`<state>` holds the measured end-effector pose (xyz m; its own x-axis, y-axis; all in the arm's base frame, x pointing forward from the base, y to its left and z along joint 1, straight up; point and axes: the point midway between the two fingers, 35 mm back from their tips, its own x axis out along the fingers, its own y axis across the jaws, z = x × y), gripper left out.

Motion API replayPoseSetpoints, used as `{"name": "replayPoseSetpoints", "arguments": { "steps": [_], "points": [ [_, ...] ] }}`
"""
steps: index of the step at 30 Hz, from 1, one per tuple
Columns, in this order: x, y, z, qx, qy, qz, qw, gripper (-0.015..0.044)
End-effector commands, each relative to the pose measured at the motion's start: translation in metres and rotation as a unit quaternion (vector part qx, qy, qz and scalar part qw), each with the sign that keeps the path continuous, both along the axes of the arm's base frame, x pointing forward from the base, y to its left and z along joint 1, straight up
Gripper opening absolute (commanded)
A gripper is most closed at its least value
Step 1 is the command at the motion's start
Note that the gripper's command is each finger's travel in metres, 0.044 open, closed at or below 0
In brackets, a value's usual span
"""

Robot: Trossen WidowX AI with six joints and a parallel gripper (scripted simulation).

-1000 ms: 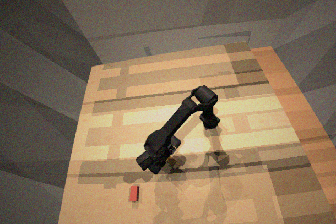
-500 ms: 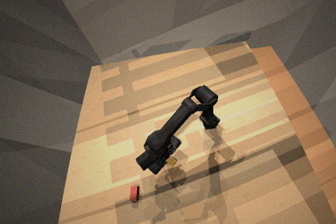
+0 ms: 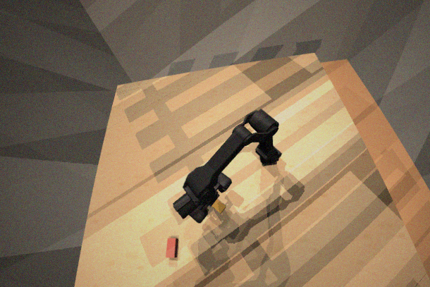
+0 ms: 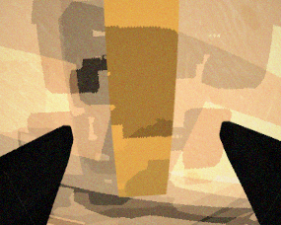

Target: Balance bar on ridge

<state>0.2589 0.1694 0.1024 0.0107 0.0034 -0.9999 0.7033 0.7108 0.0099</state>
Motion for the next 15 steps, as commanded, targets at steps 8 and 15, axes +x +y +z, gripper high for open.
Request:
{"name": "replayPoseSetpoints", "arguments": {
  "steps": [8, 15],
  "points": [
    [-0.001, 0.0, 0.091, 0.005, -0.008, 0.0, 1.0, 0.044],
    [-0.001, 0.0, 0.091, 0.005, -0.008, 0.0, 1.0, 0.044]
  ]
}}
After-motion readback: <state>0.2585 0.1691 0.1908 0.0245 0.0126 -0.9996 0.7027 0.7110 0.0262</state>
